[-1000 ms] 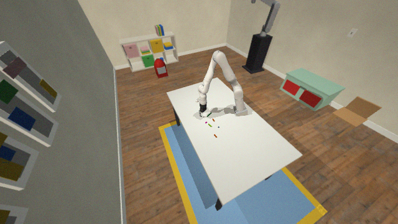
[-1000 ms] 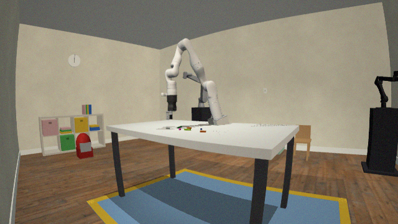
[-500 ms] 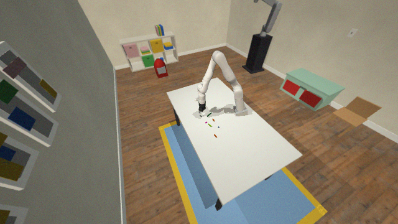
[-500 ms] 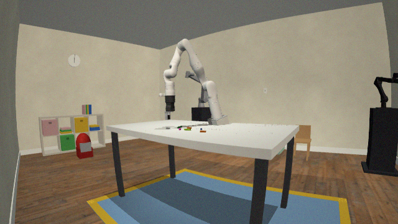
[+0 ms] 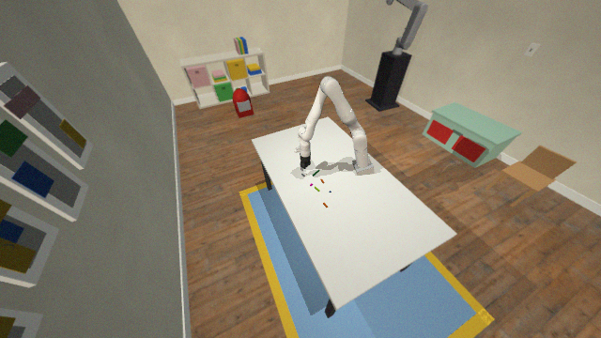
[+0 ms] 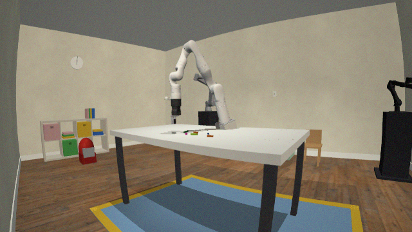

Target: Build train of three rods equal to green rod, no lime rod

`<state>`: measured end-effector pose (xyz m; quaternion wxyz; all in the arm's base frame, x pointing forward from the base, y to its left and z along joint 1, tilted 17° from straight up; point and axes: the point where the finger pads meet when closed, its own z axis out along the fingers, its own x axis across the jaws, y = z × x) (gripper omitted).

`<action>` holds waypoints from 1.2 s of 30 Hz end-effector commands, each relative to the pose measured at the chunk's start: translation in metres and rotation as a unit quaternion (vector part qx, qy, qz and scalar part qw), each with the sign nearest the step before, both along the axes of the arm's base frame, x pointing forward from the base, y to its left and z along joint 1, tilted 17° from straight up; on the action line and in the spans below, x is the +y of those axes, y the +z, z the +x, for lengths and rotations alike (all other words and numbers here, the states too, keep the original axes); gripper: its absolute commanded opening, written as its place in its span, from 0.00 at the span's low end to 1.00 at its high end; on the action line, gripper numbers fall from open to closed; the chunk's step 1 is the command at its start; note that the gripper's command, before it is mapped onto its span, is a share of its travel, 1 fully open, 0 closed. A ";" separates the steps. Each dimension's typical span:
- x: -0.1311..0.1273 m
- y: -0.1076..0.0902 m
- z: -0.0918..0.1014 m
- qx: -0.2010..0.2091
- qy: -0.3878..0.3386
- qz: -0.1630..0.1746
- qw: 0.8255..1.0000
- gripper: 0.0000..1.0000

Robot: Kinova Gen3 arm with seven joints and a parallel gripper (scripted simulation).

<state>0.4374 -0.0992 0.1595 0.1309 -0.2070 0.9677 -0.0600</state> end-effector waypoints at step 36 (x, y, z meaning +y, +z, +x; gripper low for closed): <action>-0.001 -0.018 0.006 -0.001 0.000 -0.001 1.000 0.54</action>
